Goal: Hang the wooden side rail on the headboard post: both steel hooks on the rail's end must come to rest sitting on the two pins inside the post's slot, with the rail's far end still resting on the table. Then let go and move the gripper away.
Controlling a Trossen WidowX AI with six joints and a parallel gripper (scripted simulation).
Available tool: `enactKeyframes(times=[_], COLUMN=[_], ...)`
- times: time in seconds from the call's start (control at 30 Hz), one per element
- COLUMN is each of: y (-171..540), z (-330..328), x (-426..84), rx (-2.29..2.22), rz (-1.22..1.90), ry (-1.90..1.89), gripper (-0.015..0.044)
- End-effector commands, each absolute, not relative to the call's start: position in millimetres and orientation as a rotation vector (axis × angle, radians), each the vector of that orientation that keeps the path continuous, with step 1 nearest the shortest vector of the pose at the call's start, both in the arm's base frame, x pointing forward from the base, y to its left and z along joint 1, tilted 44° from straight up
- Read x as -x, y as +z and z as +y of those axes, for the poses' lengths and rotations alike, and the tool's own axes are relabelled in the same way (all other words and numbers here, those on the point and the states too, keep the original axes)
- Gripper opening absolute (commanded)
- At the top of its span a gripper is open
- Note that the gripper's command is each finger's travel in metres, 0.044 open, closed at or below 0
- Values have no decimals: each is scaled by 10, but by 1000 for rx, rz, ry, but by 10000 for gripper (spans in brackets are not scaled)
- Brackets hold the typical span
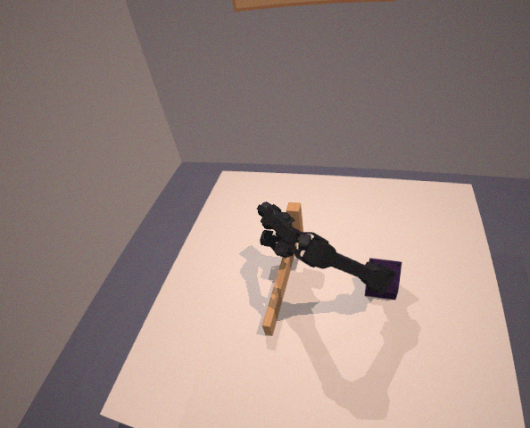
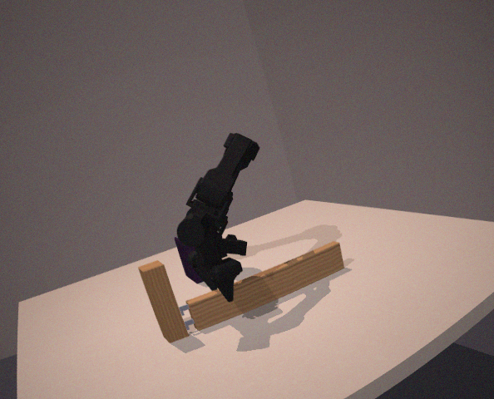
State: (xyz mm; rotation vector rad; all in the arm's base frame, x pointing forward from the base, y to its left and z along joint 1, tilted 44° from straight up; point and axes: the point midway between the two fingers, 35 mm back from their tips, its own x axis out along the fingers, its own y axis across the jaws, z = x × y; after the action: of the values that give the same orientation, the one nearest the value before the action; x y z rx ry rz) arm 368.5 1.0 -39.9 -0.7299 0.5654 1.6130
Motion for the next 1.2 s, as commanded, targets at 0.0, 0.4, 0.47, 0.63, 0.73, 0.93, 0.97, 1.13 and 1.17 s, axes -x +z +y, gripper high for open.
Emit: enactKeyframes(times=[0.0, 0.4, 0.47, 0.63, 0.73, 0.93, 0.97, 1.13, 1.17], y=[-450, -584, -606, -643, -643, -643, -643, -643, -643], z=[59, 193, 215, 254, 254, 254, 254, 254, 254], x=[-3679, -3654, -3648, -3639, -3639, -3639, -3639, -3639, -3639], rx=[723, 722, 721, 721, 721, 721, 721, 721, 721], rz=[564, 563, 562, 562, 562, 562, 562, 562, 562], ry=[1608, 1609, 1609, 1609, 1609, 1609, 1609, 1609, 1609], gripper=[440, 440, 440, 440, 361, 204, 177, 85, 79])
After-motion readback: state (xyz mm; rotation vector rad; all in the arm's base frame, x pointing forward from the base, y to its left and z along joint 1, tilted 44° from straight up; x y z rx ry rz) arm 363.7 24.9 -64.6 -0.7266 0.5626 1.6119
